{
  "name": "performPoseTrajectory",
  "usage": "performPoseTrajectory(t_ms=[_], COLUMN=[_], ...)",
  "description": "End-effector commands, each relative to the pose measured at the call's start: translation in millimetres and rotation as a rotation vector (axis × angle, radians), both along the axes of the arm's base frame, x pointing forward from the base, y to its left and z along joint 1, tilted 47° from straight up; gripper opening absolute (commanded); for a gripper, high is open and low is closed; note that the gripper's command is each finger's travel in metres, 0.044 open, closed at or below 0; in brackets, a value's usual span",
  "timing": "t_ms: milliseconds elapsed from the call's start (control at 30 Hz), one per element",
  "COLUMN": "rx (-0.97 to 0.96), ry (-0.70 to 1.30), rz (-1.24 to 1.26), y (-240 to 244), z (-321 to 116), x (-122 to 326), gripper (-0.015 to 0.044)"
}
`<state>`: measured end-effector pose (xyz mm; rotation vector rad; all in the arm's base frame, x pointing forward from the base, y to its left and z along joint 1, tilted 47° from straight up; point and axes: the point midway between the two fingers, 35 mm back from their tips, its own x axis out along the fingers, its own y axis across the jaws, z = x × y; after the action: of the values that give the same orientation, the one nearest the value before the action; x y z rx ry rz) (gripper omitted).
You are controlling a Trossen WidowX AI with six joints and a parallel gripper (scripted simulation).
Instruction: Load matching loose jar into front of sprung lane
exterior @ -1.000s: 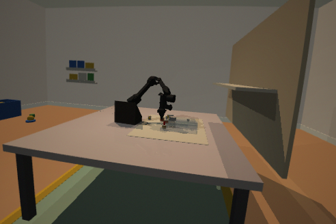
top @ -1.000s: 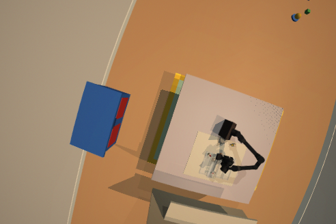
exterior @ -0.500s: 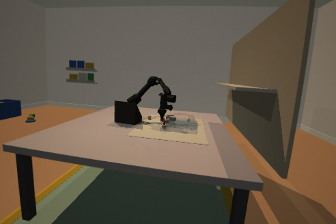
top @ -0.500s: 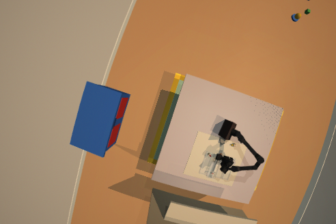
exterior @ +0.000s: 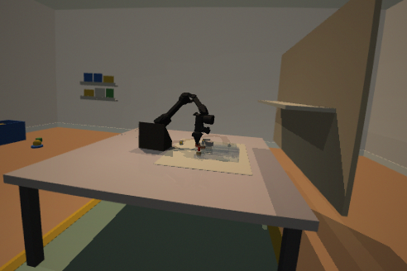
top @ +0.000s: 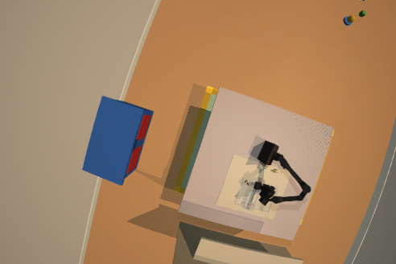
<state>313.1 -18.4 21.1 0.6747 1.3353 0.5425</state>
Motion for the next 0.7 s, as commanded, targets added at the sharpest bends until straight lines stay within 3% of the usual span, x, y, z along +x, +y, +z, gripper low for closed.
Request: performPoseTrajectory(t_ms=[0,667], rx=[-0.002,-0.002], ry=[-0.018,-0.019], rz=[-0.006,-0.006], y=[-2.0,-3.5], z=[2.7,4.5], x=[8.0,16.9], gripper=[0.0000,0.0000])
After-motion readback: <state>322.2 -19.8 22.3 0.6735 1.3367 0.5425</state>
